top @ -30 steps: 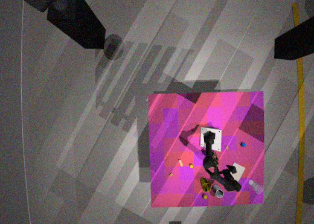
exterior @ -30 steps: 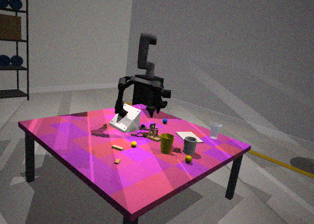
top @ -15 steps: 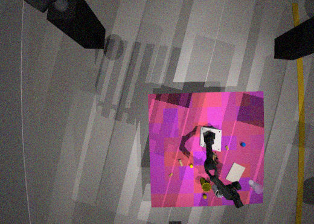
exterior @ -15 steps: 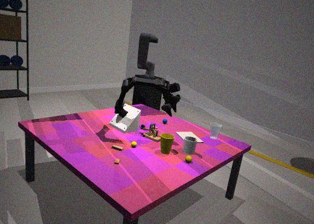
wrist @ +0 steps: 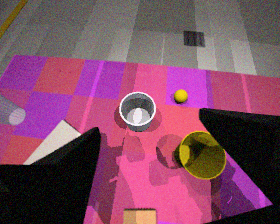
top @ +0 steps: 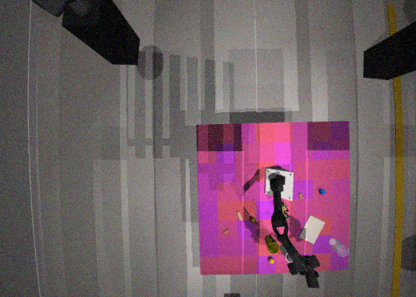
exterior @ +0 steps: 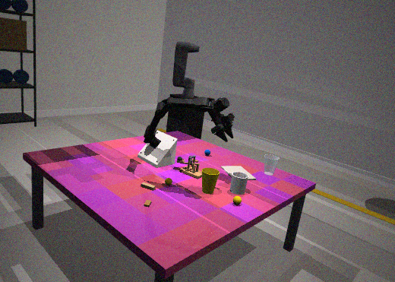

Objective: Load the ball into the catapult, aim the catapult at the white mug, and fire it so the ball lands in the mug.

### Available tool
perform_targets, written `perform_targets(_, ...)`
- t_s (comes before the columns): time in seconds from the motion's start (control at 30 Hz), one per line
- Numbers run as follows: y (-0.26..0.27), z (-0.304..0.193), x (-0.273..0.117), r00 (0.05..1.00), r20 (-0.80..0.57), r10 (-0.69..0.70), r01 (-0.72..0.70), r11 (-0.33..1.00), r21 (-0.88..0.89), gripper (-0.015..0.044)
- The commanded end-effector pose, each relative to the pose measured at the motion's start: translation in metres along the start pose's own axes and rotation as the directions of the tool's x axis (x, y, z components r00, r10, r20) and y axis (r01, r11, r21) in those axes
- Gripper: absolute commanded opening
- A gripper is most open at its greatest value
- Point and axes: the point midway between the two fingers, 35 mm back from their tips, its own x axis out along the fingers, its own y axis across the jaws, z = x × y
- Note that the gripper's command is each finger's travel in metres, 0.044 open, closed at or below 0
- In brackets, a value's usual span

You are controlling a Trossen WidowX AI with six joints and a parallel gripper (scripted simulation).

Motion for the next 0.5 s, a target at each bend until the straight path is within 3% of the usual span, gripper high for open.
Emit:
perform_targets(0.0,0.0013,0.001,0.004,1.0,0.0,-0.008,0.008,1.0,-0.011,0.044)
perform_targets(0.4,0.0013,0.001,0.004,1.0,0.0,-0.008,0.008,1.0,-0.011,0.044)
perform_targets(0.47,0.0013,0.001,0.004,1.0,0.0,-0.008,0.008,1.0,-0.011,0.0388)
